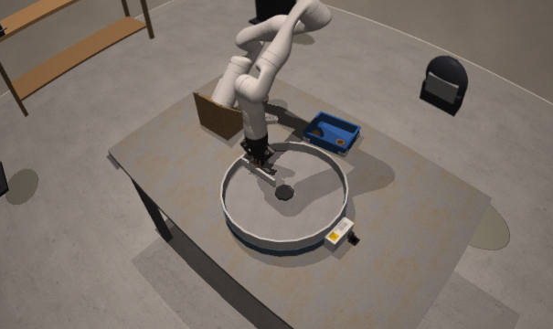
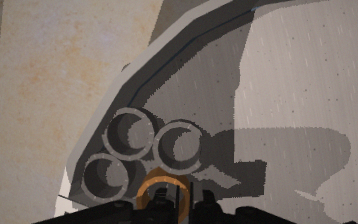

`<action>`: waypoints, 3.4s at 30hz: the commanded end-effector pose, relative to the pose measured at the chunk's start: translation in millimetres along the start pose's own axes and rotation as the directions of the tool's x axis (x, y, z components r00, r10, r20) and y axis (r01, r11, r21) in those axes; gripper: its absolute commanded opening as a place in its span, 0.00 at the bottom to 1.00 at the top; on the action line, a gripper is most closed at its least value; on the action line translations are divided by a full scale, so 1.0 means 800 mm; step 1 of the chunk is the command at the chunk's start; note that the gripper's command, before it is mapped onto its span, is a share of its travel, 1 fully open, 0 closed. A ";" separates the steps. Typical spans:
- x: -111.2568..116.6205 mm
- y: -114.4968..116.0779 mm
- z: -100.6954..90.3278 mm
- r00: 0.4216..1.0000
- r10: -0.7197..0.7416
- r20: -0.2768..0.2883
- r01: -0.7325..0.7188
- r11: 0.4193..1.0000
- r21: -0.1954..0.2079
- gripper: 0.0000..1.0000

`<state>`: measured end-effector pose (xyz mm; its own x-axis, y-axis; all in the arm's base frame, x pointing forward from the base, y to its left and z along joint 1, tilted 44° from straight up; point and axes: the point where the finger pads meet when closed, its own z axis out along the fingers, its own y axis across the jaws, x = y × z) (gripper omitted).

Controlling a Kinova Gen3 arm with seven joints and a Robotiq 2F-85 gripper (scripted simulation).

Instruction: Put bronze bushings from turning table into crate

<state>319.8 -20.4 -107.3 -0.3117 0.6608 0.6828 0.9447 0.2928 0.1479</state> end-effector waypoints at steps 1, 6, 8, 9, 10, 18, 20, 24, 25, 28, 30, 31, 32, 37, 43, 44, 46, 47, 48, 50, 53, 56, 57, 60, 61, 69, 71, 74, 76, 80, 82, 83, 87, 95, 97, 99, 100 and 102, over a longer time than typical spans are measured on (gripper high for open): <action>0.000 0.001 -0.001 1.000 0.000 0.002 0.000 1.000 -0.002 0.00; -0.001 0.001 -0.003 1.000 0.000 0.002 0.000 1.000 -0.001 0.00; -0.001 0.001 -0.007 1.000 0.000 0.002 0.000 1.000 -0.001 0.00; -0.001 0.001 -0.009 1.000 0.000 0.002 0.000 1.000 -0.001 0.00; -0.001 0.001 -0.011 1.000 0.000 0.002 0.000 1.000 -0.001 0.00; -0.001 0.001 -0.011 1.000 0.000 0.002 0.000 1.000 -0.001 0.00; -0.001 0.001 -0.011 1.000 0.000 0.002 0.000 1.000 -0.001 0.00; -0.001 0.000 -0.014 1.000 0.000 0.002 0.000 1.000 -0.001 0.00; -0.001 0.000 -0.016 1.000 0.000 0.002 0.000 1.000 -0.001 0.00; -0.001 0.000 -0.020 1.000 0.000 0.002 0.000 1.000 -0.001 0.00; -0.001 0.000 -0.020 1.000 0.000 0.002 0.000 1.000 -0.001 0.00; -0.001 0.000 -0.020 1.000 0.000 0.002 0.000 1.000 -0.001 0.00; -0.001 0.000 -0.020 1.000 0.000 0.002 0.000 1.000 -0.001 0.00; -0.001 0.000 -0.020 1.000 0.000 0.002 0.000 1.000 -0.001 0.00; -0.001 0.000 -0.027 1.000 0.000 0.002 0.000 1.000 -0.001 0.00; -0.001 0.000 -0.029 1.000 0.000 0.002 0.000 1.000 -0.001 0.00; -0.001 0.000 -0.029 1.000 0.000 0.002 0.000 1.000 -0.001 0.00; -0.001 0.000 -0.029 1.000 0.000 0.002 0.000 1.000 -0.001 0.00; -0.001 0.000 -0.029 1.000 0.000 0.002 0.000 1.000 -0.001 0.00; -0.001 0.000 -0.029 1.000 0.000 0.002 0.000 1.000 -0.001 0.00; -0.001 0.000 -0.029 1.000 0.000 0.002 0.000 1.000 -0.001 0.00; -0.001 0.000 -0.029 1.000 0.000 0.002 0.000 1.000 -0.001 0.00; -0.001 0.000 -0.031 1.000 0.000 0.002 0.000 1.000 -0.001 0.00; -0.001 0.000 -0.037 1.000 0.000 0.002 0.000 1.000 -0.001 0.00; -0.001 0.000 -0.039 1.000 0.000 0.002 0.000 1.000 -0.001 0.00; -0.001 0.000 -0.039 1.000 0.000 0.002 0.000 1.000 -0.001 0.00; -0.001 0.000 -0.039 1.000 0.000 0.002 0.000 1.000 -0.001 0.00; -0.001 0.000 -0.040 1.000 0.000 0.002 0.000 1.000 -0.001 0.00; -0.001 0.000 -0.044 1.000 0.000 0.002 0.000 1.000 -0.001 0.00; -0.001 0.000 -0.048 1.000 0.000 0.002 0.000 1.000 -0.001 0.00; -0.001 0.000 -0.048 1.000 0.000 0.002 0.000 1.000 -0.001 0.00; -0.001 0.000 -0.048 1.000 0.000 0.002 0.000 1.000 -0.001 0.00; -0.001 0.000 -0.048 1.000 0.000 0.002 0.000 1.000 -0.001 0.00; -0.001 0.000 -0.069 1.000 0.000 0.001 0.000 1.000 -0.001 0.00; -0.001 0.000 -0.069 1.000 0.000 0.001 0.000 1.000 -0.001 0.00; -0.001 0.000 -0.069 1.000 0.000 0.001 0.000 1.000 -0.001 0.00; -0.001 0.000 -0.069 1.000 0.000 0.001 0.000 1.000 -0.001 0.00; -0.001 0.000 -0.069 1.000 0.000 0.001 0.000 1.000 -0.001 0.00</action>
<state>325.0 -57.8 -69.0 -0.3113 0.6605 0.6832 0.9448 0.2928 0.1473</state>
